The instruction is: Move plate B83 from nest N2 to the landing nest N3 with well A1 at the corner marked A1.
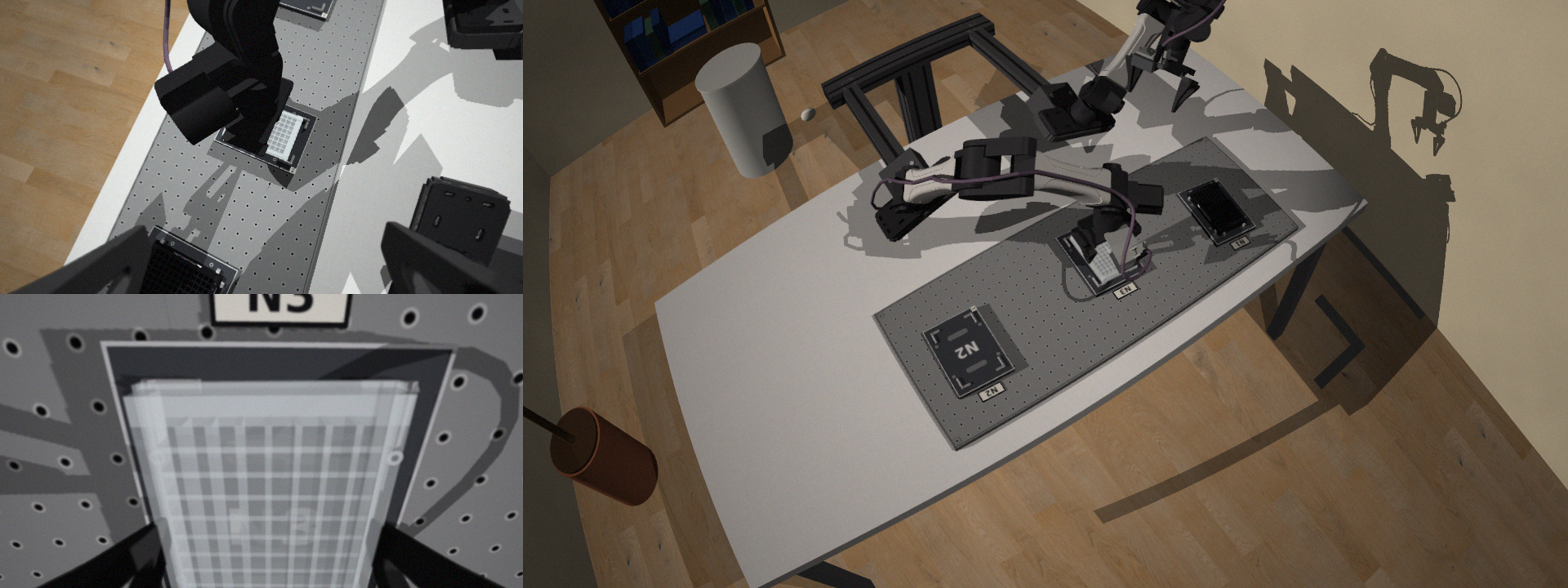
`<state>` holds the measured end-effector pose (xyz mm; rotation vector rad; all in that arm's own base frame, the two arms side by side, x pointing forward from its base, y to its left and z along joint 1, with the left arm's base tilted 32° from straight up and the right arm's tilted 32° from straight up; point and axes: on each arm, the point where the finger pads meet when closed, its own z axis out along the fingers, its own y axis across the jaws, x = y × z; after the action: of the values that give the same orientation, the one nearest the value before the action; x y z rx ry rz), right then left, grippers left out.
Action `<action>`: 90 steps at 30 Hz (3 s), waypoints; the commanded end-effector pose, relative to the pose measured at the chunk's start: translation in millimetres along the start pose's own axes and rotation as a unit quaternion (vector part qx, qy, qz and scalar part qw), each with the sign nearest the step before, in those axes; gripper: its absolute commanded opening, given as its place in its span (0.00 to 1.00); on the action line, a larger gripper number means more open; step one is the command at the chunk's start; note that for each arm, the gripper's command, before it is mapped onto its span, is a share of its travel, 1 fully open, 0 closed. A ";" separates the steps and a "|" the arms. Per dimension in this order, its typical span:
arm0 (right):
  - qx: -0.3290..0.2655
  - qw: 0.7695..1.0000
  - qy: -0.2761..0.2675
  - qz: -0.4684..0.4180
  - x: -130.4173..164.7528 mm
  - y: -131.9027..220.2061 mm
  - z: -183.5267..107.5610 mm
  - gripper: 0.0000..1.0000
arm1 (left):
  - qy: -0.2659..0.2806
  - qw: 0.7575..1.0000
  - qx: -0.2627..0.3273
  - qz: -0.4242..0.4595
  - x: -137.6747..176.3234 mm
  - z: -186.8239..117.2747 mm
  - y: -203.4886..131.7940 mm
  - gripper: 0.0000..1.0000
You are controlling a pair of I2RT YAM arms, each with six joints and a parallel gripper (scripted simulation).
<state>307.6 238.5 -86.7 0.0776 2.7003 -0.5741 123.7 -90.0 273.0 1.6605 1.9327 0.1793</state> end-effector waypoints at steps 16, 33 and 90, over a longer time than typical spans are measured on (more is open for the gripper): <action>-0.026 0.999 -0.015 0.009 5.5 2.3 -27.8 0.80 | -0.003 1.000 0.002 0.000 -1.8 -1.9 0.7 1.00; -0.022 1.000 -0.014 0.012 9.5 -1.8 -26.5 0.80 | -0.003 1.000 0.002 0.000 -1.8 -1.9 0.7 1.00; -0.029 1.000 -0.010 0.008 4.9 8.7 -36.3 1.00 | -0.003 1.000 0.002 0.000 -1.8 -1.9 0.7 1.00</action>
<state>299.2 246.5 -63.5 0.0927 2.6815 -0.4981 123.7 -90.0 273.0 1.6606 1.9327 0.1793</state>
